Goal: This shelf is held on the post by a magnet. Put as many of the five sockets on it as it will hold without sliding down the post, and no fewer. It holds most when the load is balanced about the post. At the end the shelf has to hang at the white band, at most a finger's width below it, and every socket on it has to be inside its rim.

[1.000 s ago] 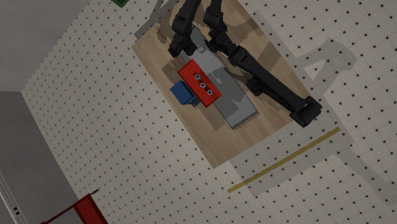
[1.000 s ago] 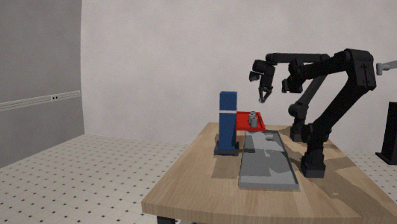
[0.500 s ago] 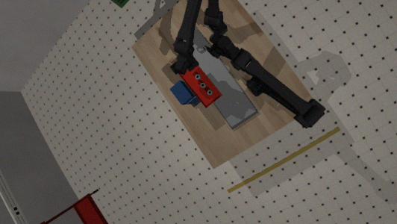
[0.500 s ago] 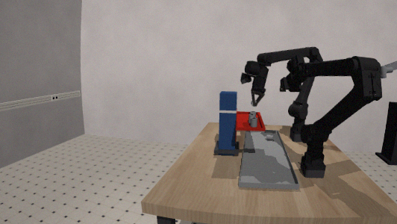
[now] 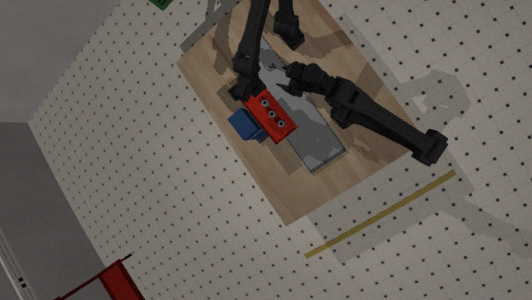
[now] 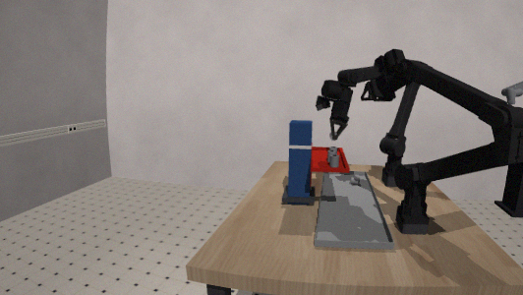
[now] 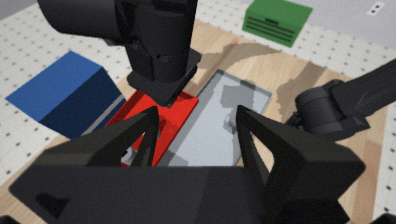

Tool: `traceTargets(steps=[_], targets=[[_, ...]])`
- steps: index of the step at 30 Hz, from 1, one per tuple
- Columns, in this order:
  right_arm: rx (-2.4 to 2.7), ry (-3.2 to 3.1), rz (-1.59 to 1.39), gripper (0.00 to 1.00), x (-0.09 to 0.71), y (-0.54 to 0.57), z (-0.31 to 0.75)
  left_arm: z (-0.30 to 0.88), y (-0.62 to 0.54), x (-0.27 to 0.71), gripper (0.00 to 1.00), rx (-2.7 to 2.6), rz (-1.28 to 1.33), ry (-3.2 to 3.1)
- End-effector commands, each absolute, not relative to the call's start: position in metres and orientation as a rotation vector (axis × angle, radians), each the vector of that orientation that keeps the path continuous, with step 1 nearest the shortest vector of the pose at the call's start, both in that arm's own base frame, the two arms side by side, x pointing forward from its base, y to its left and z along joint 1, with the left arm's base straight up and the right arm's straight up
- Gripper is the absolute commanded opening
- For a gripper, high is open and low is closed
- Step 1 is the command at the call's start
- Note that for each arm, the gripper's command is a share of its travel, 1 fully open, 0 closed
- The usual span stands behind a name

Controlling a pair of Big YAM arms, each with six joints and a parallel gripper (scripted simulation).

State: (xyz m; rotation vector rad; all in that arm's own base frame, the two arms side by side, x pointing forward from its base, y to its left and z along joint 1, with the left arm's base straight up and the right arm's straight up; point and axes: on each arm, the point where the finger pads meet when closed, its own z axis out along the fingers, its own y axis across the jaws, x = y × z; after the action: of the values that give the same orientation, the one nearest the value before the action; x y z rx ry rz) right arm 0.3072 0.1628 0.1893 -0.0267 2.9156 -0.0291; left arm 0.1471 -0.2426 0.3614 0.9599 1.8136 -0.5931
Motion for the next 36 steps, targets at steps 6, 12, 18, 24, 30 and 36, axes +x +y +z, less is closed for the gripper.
traceTargets(steps=[6, 12, 18, 24, 30, 36], targets=[[-0.014, 2.824, 0.048, 0.36, 0.333, 0.183, 0.23, 0.426, -0.188, 0.171, 0.65, 0.809, -0.532, 1.835], [-0.014, 2.824, 0.048, 0.36, 0.333, 0.183, 0.23, 0.43, -0.183, 0.174, 0.65, 0.792, -0.528, 1.844], [-0.014, 2.824, 0.048, 0.36, 0.333, 0.183, 0.23, 0.43, -0.183, 0.174, 0.65, 0.792, -0.528, 1.844], [-0.014, 2.824, 0.048, 0.36, 0.333, 0.183, 0.23, 0.43, -0.183, 0.174, 0.65, 0.792, -0.528, 1.844], [-0.008, 2.864, 0.015, 0.36, 0.32, 0.177, 0.185, 0.428, -0.184, 0.173, 0.65, 0.797, -0.53, 1.844], [-0.009, 2.873, 0.007, 0.36, 0.314, 0.176, 0.145, 0.416, -0.188, 0.175, 0.65, 0.807, -0.527, 1.857]])
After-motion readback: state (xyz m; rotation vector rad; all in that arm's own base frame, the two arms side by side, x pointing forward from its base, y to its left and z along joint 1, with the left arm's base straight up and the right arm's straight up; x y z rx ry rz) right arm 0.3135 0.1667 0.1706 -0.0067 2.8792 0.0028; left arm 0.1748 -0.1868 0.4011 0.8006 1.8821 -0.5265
